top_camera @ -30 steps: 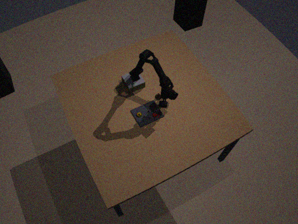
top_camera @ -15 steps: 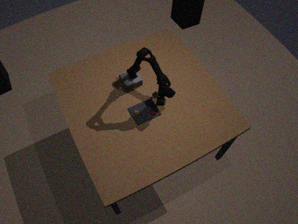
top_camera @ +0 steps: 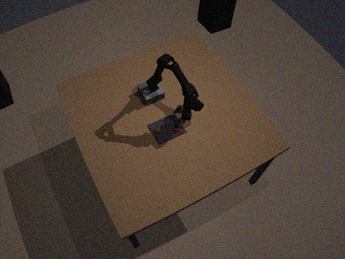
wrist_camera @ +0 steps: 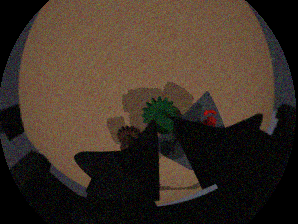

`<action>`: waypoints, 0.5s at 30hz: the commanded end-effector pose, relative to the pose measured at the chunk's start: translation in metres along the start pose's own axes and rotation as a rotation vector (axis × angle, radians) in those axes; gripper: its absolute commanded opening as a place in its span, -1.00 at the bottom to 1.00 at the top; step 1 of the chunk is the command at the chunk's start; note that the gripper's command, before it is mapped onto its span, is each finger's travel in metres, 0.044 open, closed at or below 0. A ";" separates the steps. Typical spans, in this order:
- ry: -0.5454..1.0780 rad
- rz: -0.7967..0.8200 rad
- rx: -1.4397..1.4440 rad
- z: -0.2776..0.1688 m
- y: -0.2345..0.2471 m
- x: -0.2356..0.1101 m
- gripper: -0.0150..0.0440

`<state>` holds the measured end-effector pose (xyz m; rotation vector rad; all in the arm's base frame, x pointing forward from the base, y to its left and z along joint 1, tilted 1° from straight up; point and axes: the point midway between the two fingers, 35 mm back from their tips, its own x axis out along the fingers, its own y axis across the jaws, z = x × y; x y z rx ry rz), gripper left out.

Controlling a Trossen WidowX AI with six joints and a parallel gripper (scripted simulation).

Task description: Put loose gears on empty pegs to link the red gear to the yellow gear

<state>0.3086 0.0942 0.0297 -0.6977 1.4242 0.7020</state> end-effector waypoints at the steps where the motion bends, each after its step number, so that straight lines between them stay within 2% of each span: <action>1: -0.006 -0.008 -0.004 0.002 -0.002 -0.016 -0.49; 15: -0.006 -0.008 -0.004 0.000 -0.003 -0.058 -0.49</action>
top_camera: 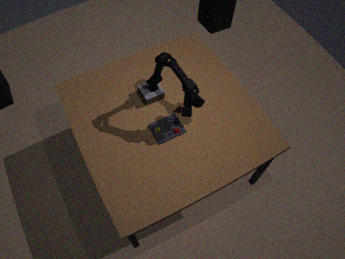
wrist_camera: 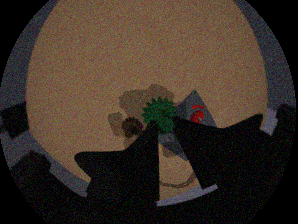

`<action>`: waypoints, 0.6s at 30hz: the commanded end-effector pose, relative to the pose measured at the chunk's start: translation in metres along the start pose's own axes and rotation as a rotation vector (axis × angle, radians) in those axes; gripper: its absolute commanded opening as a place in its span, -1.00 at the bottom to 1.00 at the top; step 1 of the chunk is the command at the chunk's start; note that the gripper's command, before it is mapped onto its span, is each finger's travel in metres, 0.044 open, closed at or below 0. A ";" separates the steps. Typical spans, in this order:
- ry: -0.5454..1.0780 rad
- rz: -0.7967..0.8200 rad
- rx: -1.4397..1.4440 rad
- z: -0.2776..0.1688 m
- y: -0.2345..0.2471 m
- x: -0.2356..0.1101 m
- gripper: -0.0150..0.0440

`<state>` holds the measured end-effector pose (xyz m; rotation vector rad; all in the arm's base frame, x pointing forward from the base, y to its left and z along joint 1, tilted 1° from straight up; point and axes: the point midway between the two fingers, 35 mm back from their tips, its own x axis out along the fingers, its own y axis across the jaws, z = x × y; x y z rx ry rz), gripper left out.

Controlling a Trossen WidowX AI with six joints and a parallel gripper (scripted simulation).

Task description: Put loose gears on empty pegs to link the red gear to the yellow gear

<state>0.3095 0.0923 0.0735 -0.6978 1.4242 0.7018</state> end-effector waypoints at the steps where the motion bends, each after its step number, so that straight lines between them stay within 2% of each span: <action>1: -0.006 -0.008 -0.004 -0.001 -0.001 -0.017 -0.49; 18: -0.005 -0.008 -0.004 -0.010 0.004 -0.068 -0.49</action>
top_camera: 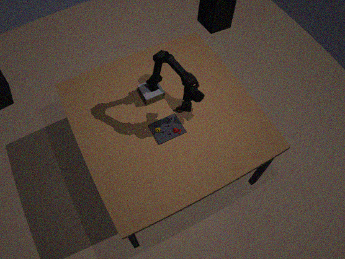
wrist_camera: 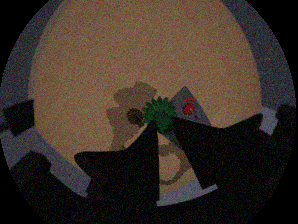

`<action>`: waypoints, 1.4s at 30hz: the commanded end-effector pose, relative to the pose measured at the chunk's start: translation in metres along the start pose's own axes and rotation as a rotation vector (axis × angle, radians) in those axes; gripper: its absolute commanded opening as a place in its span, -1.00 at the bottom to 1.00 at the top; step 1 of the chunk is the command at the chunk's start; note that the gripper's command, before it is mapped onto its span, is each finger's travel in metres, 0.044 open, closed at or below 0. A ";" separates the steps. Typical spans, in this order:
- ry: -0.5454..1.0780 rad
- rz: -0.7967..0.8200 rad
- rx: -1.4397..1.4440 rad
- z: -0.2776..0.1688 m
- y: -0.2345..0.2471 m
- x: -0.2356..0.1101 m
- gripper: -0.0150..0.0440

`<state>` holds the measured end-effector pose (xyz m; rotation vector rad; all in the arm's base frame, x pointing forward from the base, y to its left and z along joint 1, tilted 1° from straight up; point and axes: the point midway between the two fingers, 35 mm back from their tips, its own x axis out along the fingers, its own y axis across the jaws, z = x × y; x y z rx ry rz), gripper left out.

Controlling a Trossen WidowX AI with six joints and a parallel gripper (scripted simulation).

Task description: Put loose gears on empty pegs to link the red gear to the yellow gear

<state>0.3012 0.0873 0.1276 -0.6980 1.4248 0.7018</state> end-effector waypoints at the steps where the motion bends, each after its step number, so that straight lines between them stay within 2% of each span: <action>1: -0.006 -0.008 -0.004 -0.003 0.001 -0.016 -0.49; 7: -0.006 -0.008 -0.004 -0.004 -0.002 -0.016 -0.49; 42: -0.002 -0.015 0.011 -0.037 -0.089 0.029 -0.49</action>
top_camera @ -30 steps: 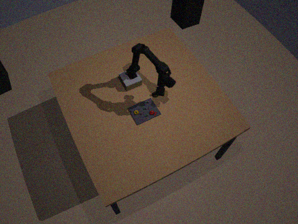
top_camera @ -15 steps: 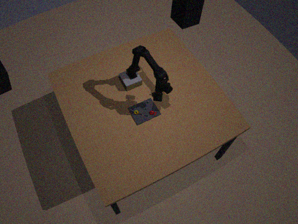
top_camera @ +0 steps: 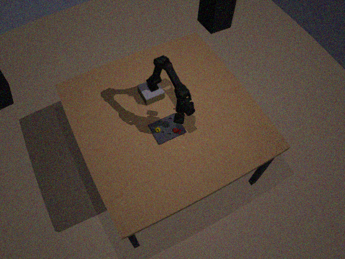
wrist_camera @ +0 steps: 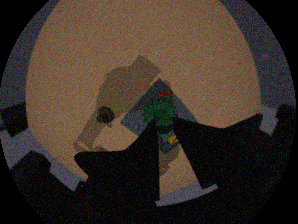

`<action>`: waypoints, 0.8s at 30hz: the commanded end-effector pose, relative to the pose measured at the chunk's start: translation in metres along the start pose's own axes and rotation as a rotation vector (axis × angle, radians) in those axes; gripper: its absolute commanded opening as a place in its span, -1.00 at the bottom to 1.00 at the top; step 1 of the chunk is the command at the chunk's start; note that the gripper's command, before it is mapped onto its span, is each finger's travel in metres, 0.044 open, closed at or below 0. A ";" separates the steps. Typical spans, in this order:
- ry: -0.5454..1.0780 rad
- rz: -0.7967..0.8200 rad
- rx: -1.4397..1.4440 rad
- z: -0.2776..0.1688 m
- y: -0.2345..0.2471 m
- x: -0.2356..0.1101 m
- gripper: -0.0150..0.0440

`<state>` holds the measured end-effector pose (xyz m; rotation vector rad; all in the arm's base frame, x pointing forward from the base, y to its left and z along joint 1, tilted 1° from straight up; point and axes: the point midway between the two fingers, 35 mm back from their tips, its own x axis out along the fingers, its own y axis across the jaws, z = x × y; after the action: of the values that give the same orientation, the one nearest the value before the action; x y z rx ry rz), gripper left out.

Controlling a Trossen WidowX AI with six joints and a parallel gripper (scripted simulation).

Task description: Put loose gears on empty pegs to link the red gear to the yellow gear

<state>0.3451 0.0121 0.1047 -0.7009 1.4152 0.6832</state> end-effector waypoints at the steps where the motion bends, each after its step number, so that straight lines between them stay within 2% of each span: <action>1: 0.003 0.002 0.004 -0.006 -0.011 0.008 -0.49; 24: 0.005 -0.002 -0.010 -0.043 -0.061 0.041 -0.49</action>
<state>0.3646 -0.0499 0.0711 -0.7081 1.4166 0.6788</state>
